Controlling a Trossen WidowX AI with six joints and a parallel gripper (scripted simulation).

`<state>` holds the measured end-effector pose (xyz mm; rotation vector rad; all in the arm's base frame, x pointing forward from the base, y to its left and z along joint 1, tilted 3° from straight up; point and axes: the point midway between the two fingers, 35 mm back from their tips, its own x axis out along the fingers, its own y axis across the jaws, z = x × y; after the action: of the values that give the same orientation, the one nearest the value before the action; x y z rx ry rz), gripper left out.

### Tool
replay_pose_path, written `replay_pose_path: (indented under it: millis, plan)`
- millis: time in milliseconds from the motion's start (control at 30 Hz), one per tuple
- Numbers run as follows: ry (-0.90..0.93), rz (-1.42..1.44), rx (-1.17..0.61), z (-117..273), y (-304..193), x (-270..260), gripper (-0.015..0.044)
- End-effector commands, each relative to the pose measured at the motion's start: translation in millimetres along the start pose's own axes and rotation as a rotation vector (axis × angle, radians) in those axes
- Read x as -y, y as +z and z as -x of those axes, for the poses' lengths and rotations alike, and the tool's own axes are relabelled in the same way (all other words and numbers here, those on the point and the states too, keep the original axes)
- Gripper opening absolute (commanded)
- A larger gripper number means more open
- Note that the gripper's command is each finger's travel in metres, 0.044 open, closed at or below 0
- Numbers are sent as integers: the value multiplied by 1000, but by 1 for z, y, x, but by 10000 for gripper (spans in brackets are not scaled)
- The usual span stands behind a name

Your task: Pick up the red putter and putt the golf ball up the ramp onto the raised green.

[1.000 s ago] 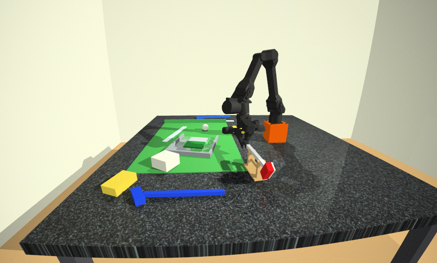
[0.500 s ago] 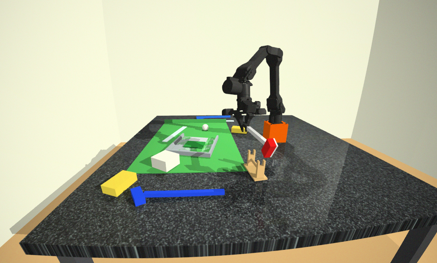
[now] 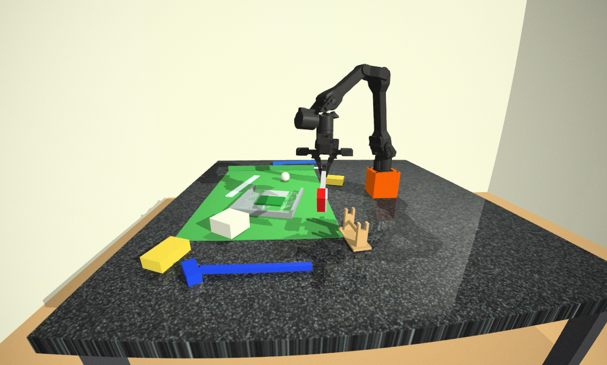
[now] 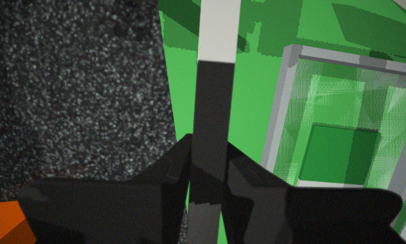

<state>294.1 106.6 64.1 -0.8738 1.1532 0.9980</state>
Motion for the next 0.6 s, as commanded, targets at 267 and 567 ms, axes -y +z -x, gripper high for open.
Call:
replay_pose_path:
  millis: [267, 567]
  plan:
    - [-48, -279, -31, 17, -59, 32, 0]
    - [-78, -483, -57, 30, -106, 46, 0]
